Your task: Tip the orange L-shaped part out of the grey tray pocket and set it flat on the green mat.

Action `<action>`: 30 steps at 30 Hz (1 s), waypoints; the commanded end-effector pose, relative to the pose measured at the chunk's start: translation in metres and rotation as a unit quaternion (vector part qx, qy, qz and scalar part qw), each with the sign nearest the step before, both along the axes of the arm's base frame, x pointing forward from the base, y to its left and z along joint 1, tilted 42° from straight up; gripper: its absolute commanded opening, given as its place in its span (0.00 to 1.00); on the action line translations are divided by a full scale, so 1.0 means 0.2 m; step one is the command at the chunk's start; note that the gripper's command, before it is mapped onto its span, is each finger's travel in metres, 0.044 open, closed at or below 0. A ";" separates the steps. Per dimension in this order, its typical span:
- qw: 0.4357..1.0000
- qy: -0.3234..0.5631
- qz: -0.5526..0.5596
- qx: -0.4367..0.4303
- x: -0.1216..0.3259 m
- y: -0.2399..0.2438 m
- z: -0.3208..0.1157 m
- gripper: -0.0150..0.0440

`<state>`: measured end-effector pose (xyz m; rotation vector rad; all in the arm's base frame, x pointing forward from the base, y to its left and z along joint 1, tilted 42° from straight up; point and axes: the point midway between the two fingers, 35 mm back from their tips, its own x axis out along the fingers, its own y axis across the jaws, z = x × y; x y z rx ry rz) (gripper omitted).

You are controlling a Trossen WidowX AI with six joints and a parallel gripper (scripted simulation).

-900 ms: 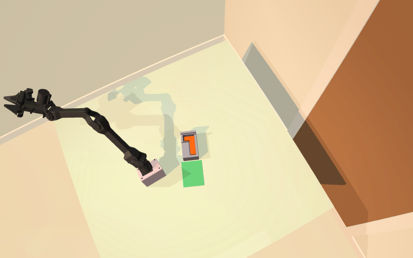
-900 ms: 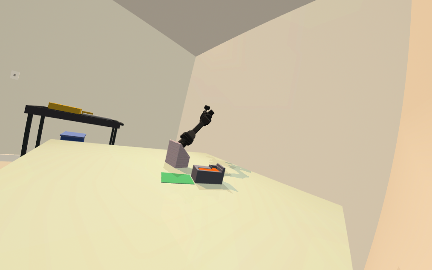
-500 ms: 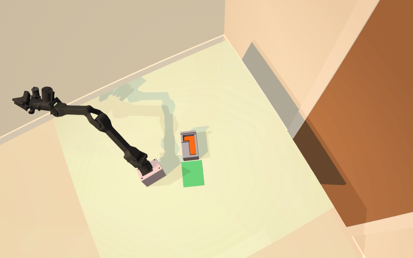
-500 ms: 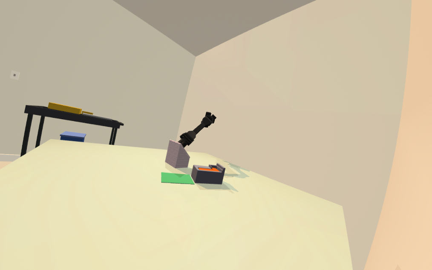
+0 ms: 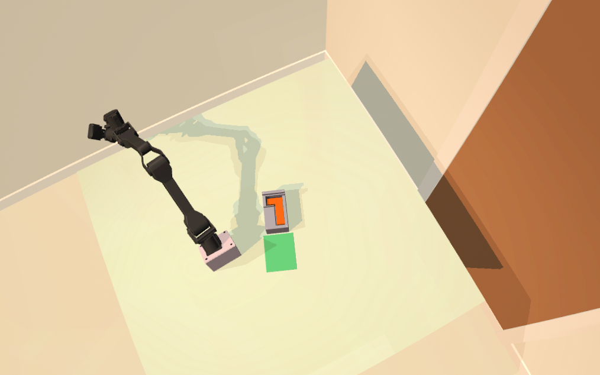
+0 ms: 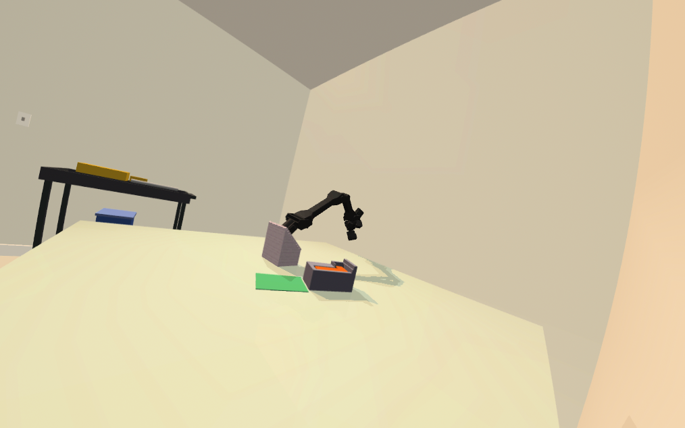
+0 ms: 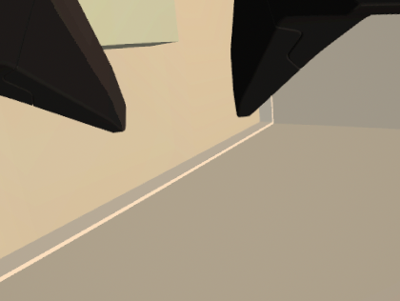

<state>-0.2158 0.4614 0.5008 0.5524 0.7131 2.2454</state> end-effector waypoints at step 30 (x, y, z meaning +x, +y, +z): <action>0.744 0.061 -0.420 -0.516 2.75 -1.02 -1.63 0.56</action>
